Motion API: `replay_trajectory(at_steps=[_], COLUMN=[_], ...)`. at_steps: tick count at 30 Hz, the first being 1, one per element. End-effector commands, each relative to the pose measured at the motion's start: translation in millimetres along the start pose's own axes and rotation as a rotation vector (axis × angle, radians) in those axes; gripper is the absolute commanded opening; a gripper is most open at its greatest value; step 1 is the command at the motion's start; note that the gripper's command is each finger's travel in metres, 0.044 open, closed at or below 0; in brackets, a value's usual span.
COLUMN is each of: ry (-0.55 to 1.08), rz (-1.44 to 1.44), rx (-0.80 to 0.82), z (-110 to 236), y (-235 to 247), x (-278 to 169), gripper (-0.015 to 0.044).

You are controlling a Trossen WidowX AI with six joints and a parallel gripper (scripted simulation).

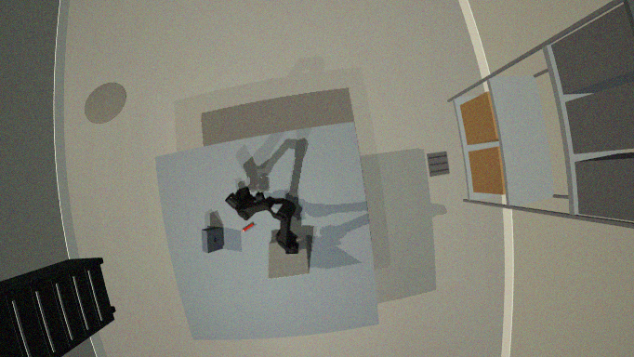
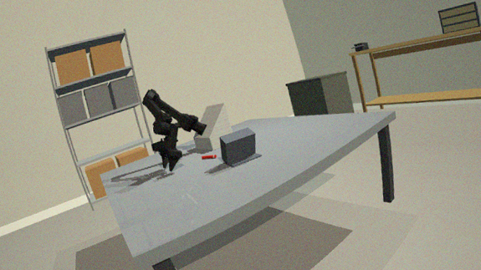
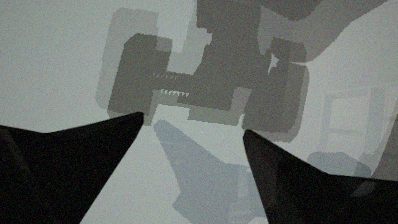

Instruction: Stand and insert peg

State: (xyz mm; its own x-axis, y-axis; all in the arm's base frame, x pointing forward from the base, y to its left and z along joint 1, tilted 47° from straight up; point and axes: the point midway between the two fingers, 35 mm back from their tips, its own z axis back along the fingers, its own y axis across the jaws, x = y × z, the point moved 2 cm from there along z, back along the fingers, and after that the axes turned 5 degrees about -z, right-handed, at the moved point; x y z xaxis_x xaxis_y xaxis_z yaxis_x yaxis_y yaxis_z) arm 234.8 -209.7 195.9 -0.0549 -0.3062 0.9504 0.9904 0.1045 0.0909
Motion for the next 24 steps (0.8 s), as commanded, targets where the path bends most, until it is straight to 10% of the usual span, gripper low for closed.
replay_trajectory(at_steps=[1,24], ry=[0.05,0.23], rz=[0.135,0.887], rx=[0.032,0.221], z=[5.3,58.1], y=[13.2,60.9], x=[-14.8,-79.8], gripper=[0.044,0.044])
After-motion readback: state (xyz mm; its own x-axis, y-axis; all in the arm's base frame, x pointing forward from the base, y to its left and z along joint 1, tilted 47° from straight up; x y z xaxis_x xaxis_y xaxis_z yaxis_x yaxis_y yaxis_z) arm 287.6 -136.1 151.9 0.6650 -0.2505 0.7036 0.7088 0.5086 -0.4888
